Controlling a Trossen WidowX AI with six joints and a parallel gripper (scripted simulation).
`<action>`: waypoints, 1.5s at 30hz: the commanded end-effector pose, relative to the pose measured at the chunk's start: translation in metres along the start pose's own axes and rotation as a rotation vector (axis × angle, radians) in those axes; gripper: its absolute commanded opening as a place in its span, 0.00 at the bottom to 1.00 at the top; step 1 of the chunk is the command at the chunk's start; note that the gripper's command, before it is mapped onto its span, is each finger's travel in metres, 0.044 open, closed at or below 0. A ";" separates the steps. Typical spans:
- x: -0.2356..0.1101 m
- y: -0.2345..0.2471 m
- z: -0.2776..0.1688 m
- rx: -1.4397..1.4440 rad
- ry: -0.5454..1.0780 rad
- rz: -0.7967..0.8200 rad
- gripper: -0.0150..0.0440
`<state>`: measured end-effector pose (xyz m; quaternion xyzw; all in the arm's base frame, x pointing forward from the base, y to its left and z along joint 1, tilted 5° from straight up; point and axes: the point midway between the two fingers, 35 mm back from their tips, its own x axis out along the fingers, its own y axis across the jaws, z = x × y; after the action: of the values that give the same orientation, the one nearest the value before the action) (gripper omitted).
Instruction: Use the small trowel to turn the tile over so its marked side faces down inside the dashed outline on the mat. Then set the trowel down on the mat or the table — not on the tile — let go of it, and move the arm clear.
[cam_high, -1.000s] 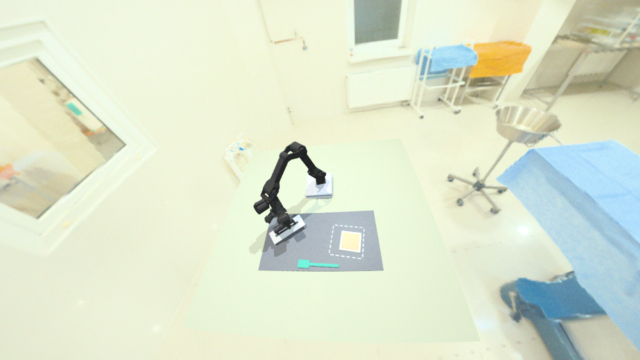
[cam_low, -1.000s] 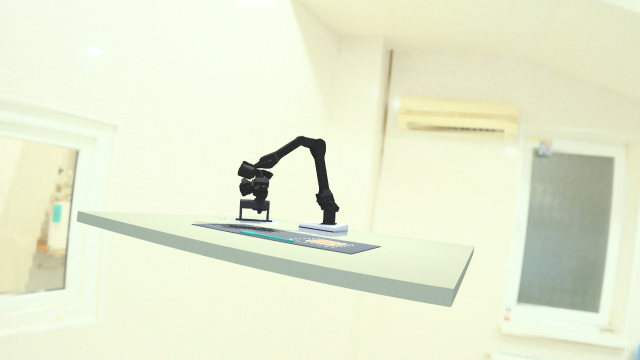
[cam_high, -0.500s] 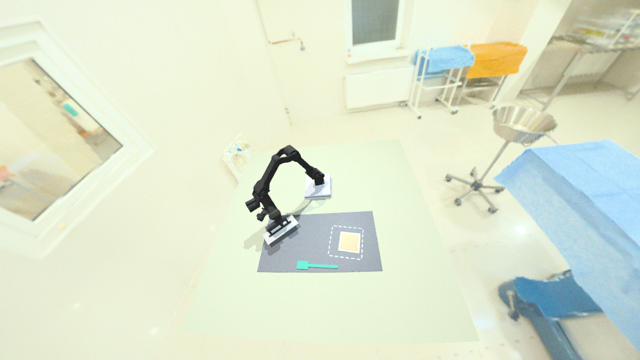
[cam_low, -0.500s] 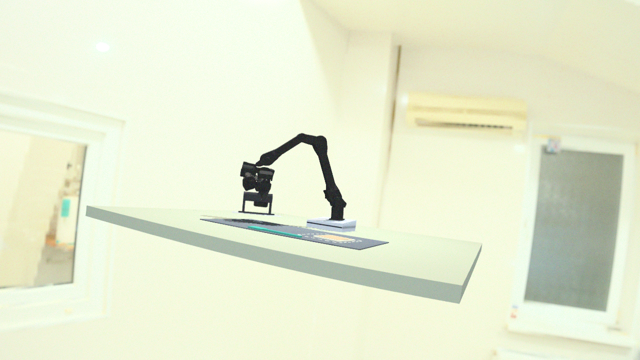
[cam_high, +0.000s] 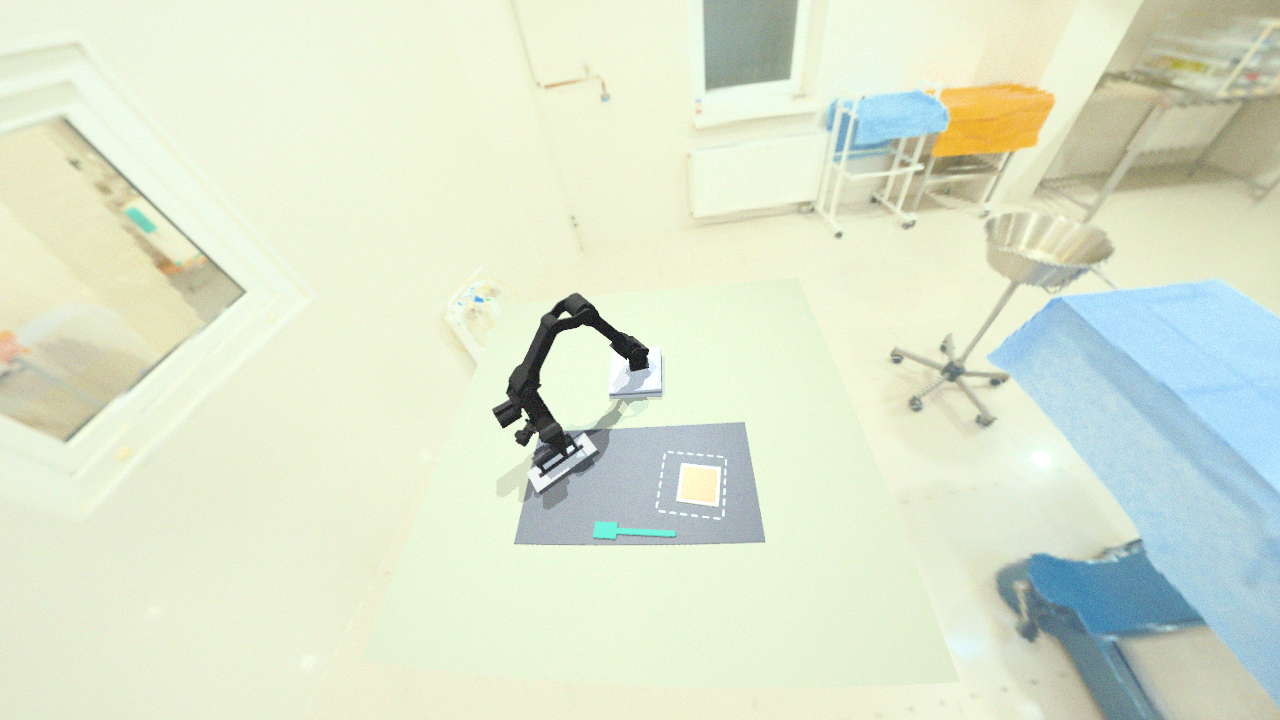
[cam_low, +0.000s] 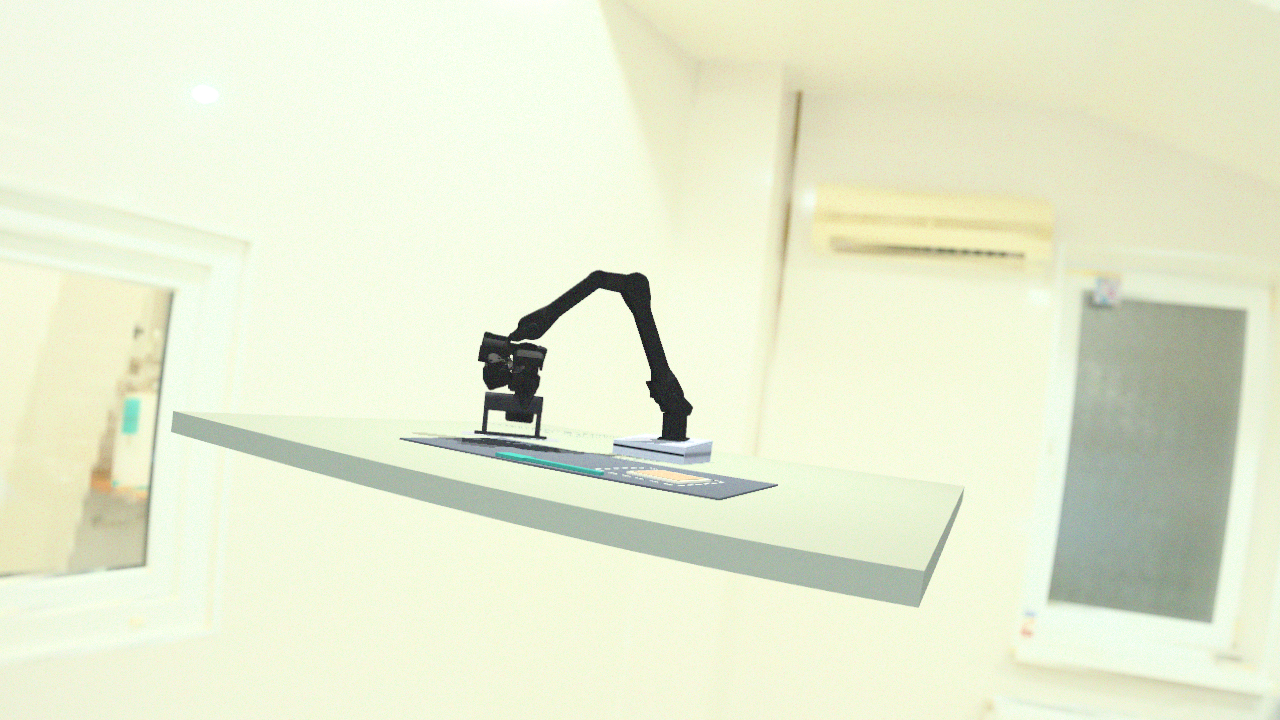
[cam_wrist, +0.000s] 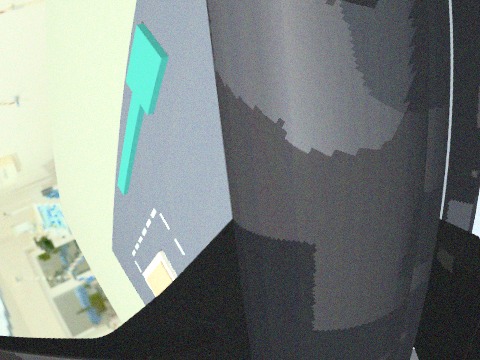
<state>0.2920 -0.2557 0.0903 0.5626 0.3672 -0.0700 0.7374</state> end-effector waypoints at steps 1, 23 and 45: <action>0.004 -0.004 0.001 -0.008 -0.002 0.011 0.25; 0.011 -0.011 0.001 -0.008 -0.003 0.011 0.76; -0.051 -0.011 -0.001 -0.006 -0.002 0.003 0.76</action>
<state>0.2532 -0.2757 0.1064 0.5621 0.3662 -0.0708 0.7382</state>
